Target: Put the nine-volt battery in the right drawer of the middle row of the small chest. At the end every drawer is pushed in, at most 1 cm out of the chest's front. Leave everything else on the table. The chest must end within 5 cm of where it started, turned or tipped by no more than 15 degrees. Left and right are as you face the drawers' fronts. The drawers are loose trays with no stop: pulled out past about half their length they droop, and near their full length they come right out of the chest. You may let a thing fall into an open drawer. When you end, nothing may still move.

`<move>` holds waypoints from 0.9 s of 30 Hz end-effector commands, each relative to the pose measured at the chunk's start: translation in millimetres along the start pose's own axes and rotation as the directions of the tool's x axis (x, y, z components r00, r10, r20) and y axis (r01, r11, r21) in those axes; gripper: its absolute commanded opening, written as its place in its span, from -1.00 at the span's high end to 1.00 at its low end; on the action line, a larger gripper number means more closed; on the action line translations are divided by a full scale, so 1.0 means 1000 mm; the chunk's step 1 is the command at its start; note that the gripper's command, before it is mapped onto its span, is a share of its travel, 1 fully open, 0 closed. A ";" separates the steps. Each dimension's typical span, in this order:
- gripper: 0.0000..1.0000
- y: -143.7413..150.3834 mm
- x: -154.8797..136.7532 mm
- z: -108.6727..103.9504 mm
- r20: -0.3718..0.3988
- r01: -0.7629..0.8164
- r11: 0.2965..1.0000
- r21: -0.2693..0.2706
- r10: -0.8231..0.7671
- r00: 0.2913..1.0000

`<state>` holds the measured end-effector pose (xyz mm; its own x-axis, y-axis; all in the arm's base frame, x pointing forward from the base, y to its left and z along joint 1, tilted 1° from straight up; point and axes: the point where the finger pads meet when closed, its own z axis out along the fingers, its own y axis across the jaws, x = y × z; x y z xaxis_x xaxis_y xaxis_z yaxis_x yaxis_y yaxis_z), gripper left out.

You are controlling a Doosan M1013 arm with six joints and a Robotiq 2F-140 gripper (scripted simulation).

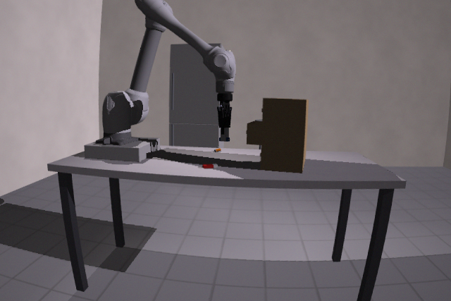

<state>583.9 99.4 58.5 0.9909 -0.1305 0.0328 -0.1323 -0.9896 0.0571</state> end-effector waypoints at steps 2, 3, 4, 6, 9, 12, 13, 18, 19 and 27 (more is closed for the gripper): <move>0.73 0.001 0.000 -0.001 0.033 0.099 0.994 0.051 -0.101 0.994; 0.73 0.001 0.000 -0.001 0.033 0.099 0.994 0.051 -0.101 0.994; 0.73 0.001 0.000 -0.002 0.033 0.099 0.994 0.051 -0.101 0.994; 0.73 0.001 0.000 -0.004 0.033 0.099 0.994 0.052 -0.101 0.994; 0.73 0.001 0.001 -0.010 0.033 0.099 0.994 0.052 -0.101 0.994; 0.73 0.001 0.001 -0.015 0.033 0.099 0.994 0.052 -0.101 0.994; 0.73 0.001 0.001 -0.015 0.033 0.099 0.994 0.052 -0.101 0.994; 0.73 0.002 0.002 -0.034 0.033 0.099 0.994 0.052 -0.101 0.994; 0.73 0.003 0.002 -0.038 0.033 0.099 0.994 0.052 -0.101 0.994; 0.73 0.005 0.003 -0.080 0.033 0.099 0.994 0.052 -0.101 0.994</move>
<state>584.6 99.2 129.4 0.9995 -0.0317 -0.0060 -0.0316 -0.9995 0.0086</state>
